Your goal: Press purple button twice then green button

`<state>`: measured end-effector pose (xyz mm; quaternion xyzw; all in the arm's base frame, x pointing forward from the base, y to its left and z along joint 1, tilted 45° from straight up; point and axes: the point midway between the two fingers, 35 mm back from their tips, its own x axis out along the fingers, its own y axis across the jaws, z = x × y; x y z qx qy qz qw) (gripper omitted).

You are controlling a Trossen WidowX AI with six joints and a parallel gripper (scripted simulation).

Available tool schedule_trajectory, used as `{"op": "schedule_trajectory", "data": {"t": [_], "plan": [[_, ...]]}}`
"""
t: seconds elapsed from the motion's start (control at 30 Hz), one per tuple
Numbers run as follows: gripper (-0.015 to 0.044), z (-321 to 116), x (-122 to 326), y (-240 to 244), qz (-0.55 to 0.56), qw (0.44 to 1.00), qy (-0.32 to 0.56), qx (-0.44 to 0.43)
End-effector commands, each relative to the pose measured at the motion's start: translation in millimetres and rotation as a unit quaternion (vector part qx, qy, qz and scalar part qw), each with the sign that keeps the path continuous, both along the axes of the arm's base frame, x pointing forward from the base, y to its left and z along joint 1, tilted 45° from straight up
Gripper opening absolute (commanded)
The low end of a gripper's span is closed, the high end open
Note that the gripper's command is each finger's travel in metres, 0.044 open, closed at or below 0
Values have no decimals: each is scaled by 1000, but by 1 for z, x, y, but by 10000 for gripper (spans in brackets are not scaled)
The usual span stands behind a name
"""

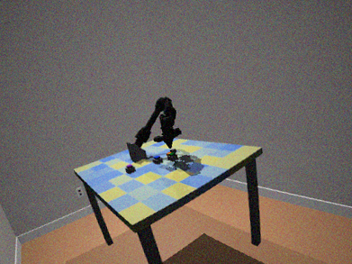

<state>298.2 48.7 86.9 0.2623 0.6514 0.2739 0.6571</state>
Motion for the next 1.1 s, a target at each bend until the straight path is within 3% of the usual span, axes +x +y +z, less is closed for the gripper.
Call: {"op": "schedule_trajectory", "data": {"t": [0.0,1.07], "plan": [[20,-7,0,7,-4,1000,-1,2],[20,-30,0,31,-4,1000,-1,3]]}}
